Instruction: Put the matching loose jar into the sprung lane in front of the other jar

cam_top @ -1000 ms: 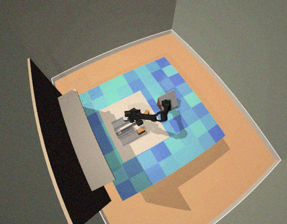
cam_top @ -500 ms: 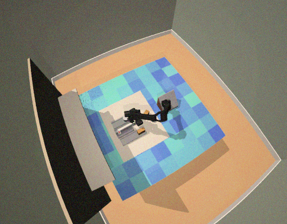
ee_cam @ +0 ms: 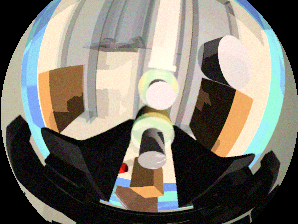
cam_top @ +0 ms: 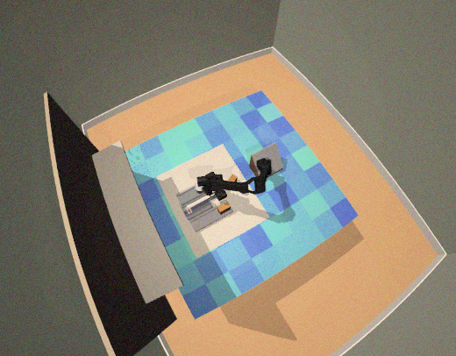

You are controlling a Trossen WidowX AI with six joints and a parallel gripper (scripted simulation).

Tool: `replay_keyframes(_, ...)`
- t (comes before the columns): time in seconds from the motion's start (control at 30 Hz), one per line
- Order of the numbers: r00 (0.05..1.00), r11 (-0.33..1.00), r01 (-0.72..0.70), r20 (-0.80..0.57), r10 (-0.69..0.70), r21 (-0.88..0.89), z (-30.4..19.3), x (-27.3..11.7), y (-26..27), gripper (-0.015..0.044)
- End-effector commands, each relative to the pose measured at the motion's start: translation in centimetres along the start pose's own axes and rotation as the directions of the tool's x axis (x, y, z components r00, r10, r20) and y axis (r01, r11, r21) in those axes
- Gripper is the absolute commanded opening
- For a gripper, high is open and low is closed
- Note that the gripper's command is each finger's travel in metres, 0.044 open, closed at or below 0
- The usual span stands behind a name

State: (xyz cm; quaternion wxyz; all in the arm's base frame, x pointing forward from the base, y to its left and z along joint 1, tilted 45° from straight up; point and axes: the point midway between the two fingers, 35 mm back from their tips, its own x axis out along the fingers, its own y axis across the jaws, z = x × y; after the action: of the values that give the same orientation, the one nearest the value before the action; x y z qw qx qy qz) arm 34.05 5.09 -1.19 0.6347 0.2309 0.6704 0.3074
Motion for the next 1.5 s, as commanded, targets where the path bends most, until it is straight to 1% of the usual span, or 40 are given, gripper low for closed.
replay_keyframes(0.0, 1.000, 1.000, -0.001, 0.025, 0.002, -0.014, 0.9, -0.4, 0.2, 0.0000)
replay_keyframes(1.47, 1.000, 1.000, -0.002, 0.025, 0.002, -0.014, 0.9, 1.0, 0.2, 0.0000)
